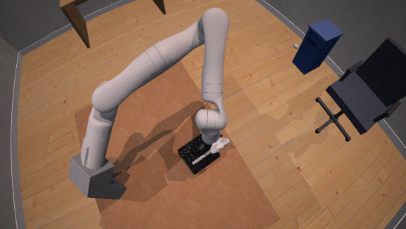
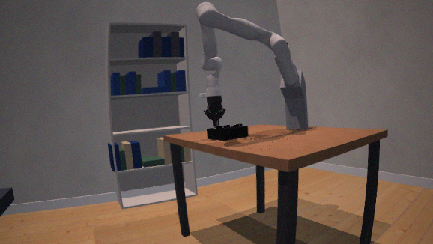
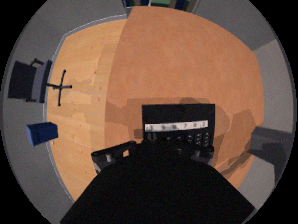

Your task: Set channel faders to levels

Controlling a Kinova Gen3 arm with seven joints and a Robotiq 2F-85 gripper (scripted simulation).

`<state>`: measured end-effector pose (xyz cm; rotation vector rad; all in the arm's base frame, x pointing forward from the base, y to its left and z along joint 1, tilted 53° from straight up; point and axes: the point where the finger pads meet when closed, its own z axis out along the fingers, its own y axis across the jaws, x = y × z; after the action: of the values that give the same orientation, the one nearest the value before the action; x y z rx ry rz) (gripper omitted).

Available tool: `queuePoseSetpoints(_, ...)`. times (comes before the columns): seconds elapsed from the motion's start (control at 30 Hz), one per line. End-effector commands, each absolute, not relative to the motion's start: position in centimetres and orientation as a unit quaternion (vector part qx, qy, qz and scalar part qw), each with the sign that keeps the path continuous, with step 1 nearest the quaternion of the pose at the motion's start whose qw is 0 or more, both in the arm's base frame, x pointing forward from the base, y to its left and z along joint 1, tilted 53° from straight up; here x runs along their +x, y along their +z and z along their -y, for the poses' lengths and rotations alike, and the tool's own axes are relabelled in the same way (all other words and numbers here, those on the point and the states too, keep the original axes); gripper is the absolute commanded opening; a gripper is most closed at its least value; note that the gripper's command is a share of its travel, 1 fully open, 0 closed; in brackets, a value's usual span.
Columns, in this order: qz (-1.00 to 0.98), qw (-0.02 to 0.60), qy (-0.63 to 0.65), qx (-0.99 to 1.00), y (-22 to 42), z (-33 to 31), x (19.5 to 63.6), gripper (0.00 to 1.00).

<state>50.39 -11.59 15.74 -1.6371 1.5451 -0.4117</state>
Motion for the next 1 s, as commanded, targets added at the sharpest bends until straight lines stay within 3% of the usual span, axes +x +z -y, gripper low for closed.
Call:
queuePoseSetpoints(0.0,-0.614,0.414,-0.164,-0.651,15.9,11.4,50.4,0.00)
queuePoseSetpoints(0.97,-0.614,0.414,-0.164,-0.651,16.3,10.1,50.1,0.00)
